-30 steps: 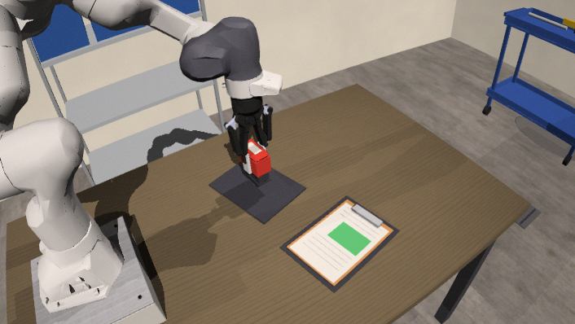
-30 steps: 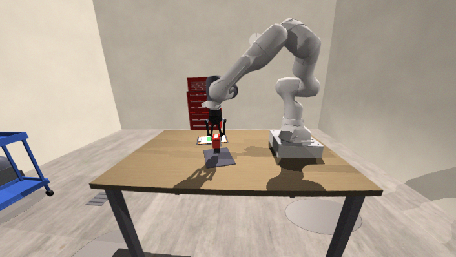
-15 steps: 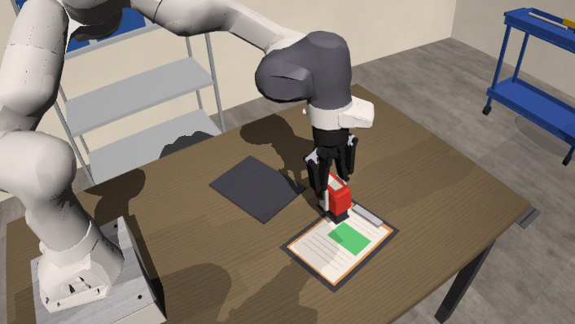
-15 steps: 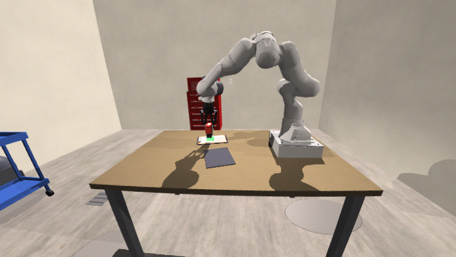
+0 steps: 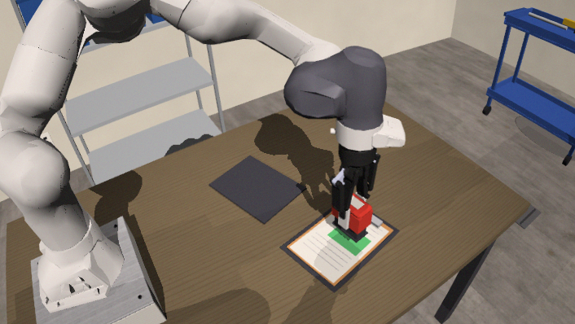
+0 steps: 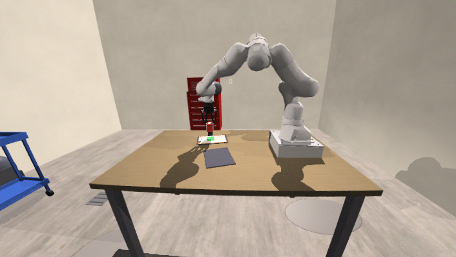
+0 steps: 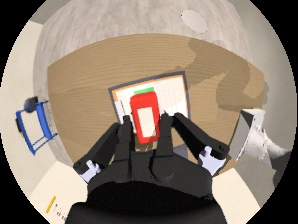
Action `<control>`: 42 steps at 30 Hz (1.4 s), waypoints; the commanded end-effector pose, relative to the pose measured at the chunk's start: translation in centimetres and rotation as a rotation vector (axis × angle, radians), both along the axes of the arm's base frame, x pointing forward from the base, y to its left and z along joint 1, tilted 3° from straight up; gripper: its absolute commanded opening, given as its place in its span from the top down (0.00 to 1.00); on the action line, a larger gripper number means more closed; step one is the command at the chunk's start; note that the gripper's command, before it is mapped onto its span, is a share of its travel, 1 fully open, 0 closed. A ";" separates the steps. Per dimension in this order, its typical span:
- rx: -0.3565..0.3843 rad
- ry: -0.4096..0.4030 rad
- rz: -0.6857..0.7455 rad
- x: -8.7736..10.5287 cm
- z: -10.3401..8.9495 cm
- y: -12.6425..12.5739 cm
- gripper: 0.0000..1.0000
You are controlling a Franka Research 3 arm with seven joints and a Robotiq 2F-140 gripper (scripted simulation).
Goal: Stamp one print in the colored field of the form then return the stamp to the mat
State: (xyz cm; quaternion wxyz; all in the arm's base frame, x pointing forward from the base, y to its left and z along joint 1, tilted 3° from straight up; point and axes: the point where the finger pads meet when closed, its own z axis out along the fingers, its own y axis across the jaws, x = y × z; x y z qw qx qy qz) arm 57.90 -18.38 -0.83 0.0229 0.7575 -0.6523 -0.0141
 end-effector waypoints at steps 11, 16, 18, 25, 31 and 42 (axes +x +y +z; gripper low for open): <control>0.006 0.004 0.053 0.2 0.1 0.4 0.83; 0.006 0.004 0.053 0.2 0.1 0.3 0.83; 0.006 0.004 0.053 0.2 0.1 0.2 0.83; 0.006 0.004 0.053 0.3 0.2 -0.1 0.83; 0.006 0.004 0.053 0.3 0.2 -0.1 0.83; 0.006 0.004 0.053 0.2 -0.7 -0.1 0.83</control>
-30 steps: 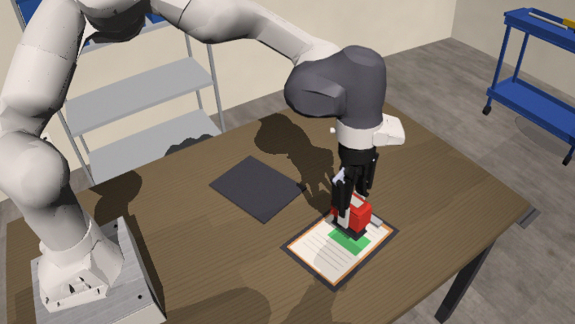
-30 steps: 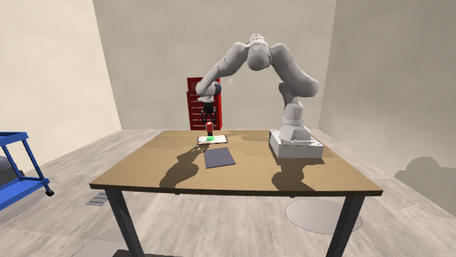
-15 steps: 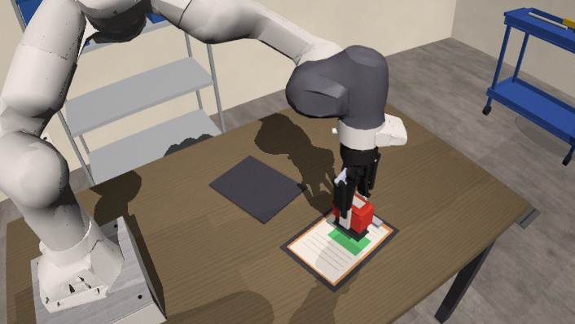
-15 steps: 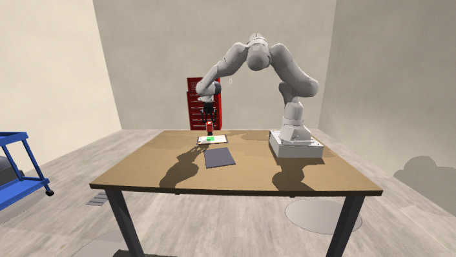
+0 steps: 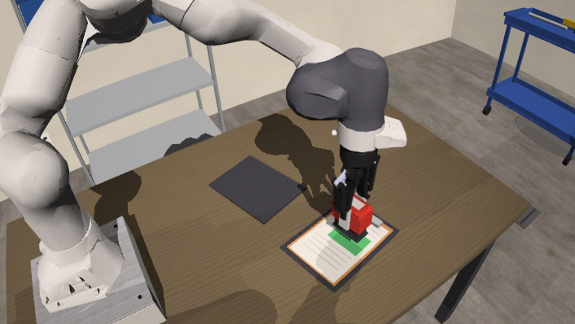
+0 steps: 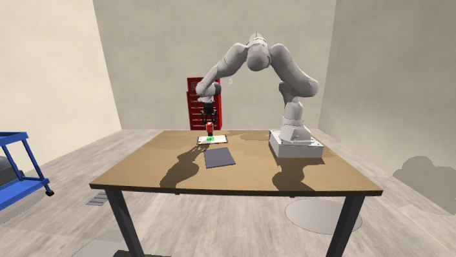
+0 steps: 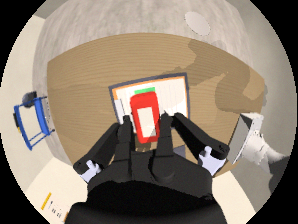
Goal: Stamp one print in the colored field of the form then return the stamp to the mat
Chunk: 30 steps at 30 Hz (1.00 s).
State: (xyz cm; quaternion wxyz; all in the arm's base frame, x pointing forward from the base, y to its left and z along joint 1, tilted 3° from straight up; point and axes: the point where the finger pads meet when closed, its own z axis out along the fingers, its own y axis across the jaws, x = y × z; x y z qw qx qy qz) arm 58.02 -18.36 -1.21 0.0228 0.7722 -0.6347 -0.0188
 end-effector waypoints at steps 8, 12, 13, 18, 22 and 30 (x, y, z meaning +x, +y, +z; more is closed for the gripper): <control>-0.001 -0.004 0.007 0.0 -1.8 -0.1 0.83; -0.001 -0.004 0.007 0.0 -2.6 -0.1 0.83; -0.001 -0.004 0.007 0.0 -2.8 -0.1 0.83; -0.001 -0.004 0.007 -0.1 -3.3 -0.1 0.83; -0.001 -0.004 0.007 -0.1 -3.4 -0.1 0.83; -0.001 -0.004 0.007 -0.1 -3.4 -0.1 0.83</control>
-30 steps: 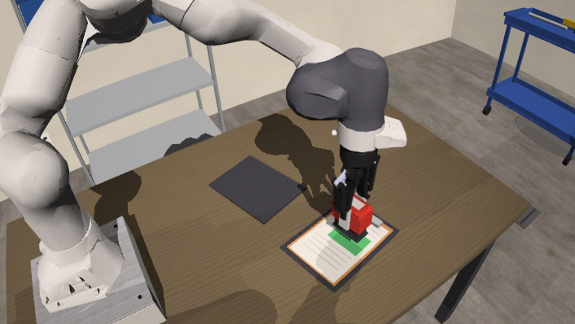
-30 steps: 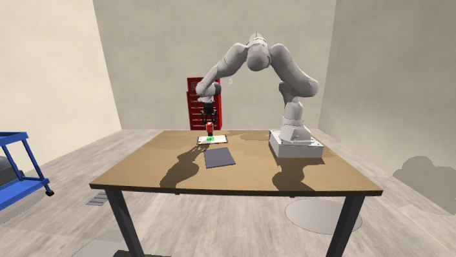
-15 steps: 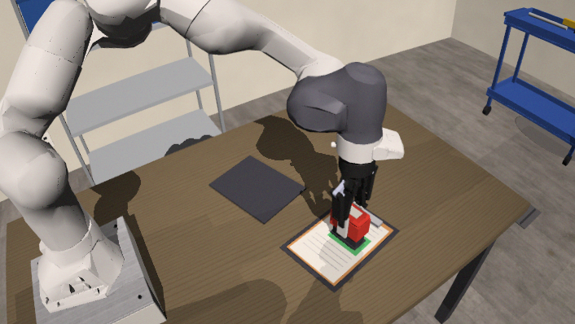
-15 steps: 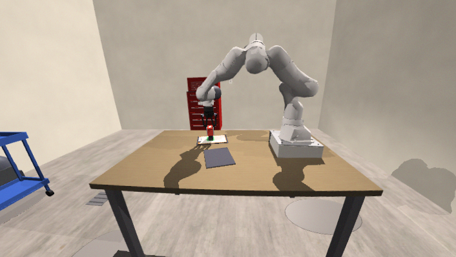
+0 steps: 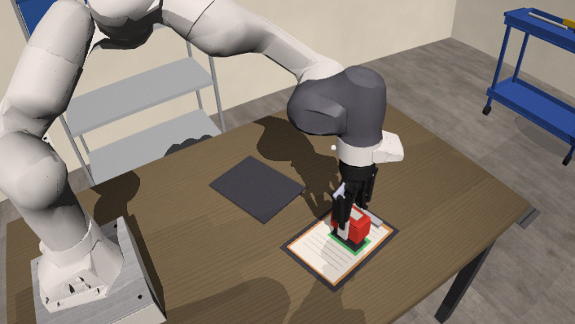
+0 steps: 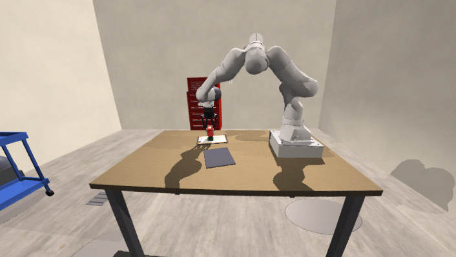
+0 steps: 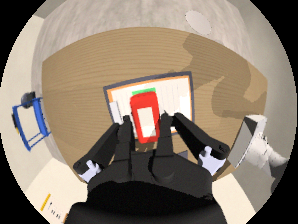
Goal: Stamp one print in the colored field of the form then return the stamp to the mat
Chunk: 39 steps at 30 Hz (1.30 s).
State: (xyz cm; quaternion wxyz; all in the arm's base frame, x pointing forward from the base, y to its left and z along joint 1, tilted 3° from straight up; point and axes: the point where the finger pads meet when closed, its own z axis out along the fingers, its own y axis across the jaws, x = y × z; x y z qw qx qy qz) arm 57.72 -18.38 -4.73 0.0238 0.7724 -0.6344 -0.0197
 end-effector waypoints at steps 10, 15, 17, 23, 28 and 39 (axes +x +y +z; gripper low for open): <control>-0.001 -0.006 0.007 0.4 0.1 -0.2 0.83; -0.001 -0.006 0.007 0.4 0.1 -0.2 0.83; -0.001 -0.006 0.007 0.4 0.1 -0.2 0.83; -0.001 -0.006 0.007 0.4 -0.6 -0.2 0.83; -0.001 -0.006 0.007 0.3 -1.5 -0.2 0.83; -0.001 -0.006 0.007 0.3 -2.2 -0.2 0.83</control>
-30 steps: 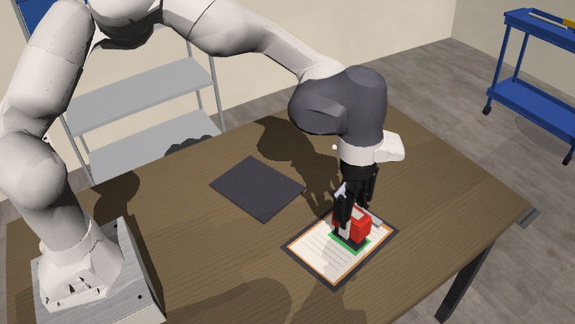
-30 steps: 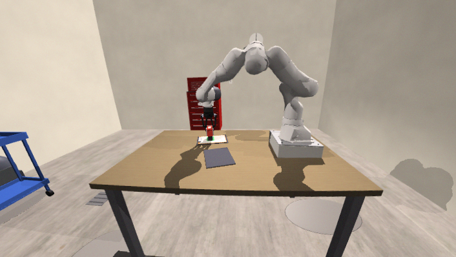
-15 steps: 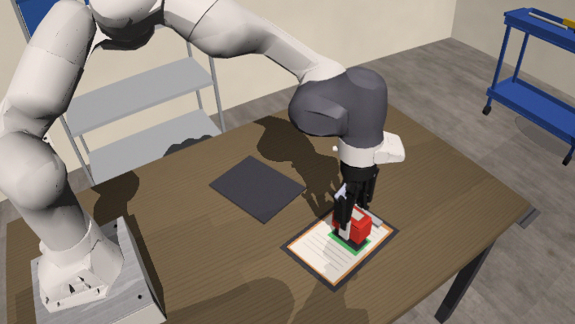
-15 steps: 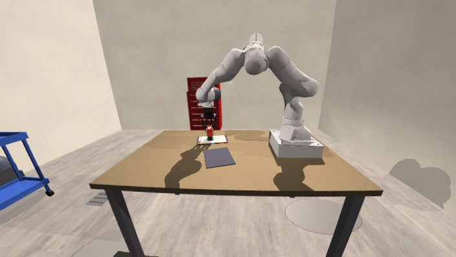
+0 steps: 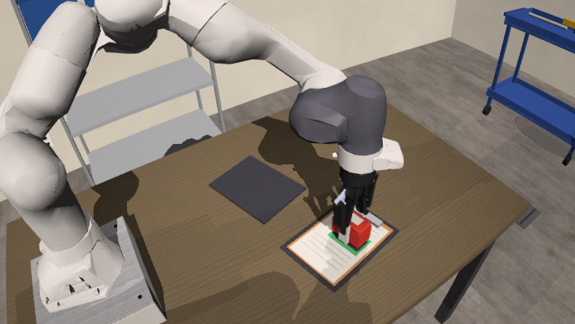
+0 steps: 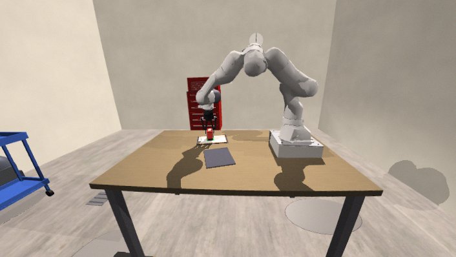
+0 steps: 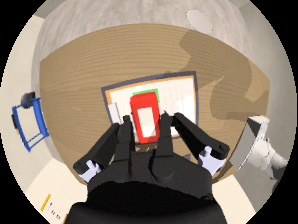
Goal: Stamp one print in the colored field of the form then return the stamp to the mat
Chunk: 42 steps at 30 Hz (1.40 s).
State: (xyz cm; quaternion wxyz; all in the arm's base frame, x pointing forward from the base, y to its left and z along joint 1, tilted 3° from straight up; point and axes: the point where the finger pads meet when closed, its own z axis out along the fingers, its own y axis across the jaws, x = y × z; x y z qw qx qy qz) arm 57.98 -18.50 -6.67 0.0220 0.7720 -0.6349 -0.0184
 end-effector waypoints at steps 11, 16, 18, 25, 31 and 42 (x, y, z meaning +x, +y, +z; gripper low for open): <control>-0.002 -0.002 0.008 0.0 -0.6 -0.1 0.83; -0.002 -0.002 0.008 0.0 -0.7 -0.1 0.83; -0.002 -0.002 0.008 0.0 -0.7 -0.1 0.83; -0.002 -0.002 0.008 0.0 -0.7 -0.1 0.83; -0.002 -0.002 0.008 0.0 -0.3 -0.1 0.83; -0.002 -0.002 0.008 0.2 2.0 -0.1 0.83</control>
